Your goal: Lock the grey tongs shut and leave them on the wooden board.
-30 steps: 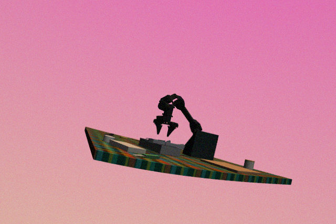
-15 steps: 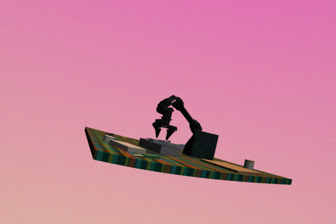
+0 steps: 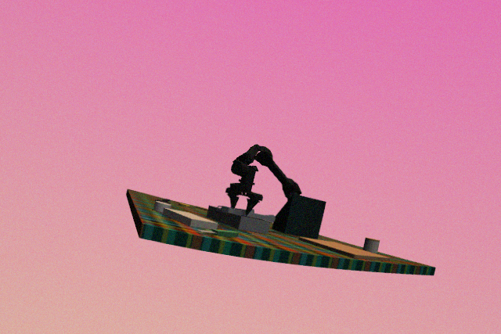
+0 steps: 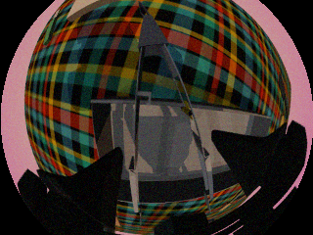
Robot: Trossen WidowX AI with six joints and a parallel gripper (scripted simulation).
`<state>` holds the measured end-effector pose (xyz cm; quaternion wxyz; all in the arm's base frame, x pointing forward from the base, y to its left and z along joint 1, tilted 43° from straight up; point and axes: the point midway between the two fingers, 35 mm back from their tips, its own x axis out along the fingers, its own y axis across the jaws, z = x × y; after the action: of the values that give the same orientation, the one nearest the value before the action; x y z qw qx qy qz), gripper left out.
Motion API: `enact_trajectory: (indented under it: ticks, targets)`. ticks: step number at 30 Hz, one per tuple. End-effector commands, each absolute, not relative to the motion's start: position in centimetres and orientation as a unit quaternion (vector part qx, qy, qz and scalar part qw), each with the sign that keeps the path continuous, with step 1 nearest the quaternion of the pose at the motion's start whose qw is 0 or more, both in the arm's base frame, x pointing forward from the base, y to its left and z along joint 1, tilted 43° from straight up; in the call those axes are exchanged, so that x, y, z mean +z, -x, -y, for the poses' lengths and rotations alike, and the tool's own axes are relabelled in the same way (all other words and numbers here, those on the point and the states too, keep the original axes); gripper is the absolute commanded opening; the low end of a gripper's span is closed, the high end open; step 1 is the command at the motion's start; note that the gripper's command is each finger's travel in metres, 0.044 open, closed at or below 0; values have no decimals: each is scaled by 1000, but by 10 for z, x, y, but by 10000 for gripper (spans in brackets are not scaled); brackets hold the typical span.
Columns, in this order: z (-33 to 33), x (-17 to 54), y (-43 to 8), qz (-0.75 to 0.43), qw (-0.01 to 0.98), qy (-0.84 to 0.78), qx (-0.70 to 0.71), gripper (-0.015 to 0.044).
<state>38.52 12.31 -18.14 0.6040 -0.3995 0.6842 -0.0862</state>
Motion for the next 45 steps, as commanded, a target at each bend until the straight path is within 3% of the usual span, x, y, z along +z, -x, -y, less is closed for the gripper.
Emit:
enact_trajectory:
  ticks: [1,25,27,45]
  targets:
    - [-114,-191,-381,-688,596,406,-87,440]
    - [-95,-210,-380,-688,595,406,-88,440]
    - [-98,-208,-383,-686,600,401,-88,387]
    - [-98,-208,-383,-686,600,401,-88,267]
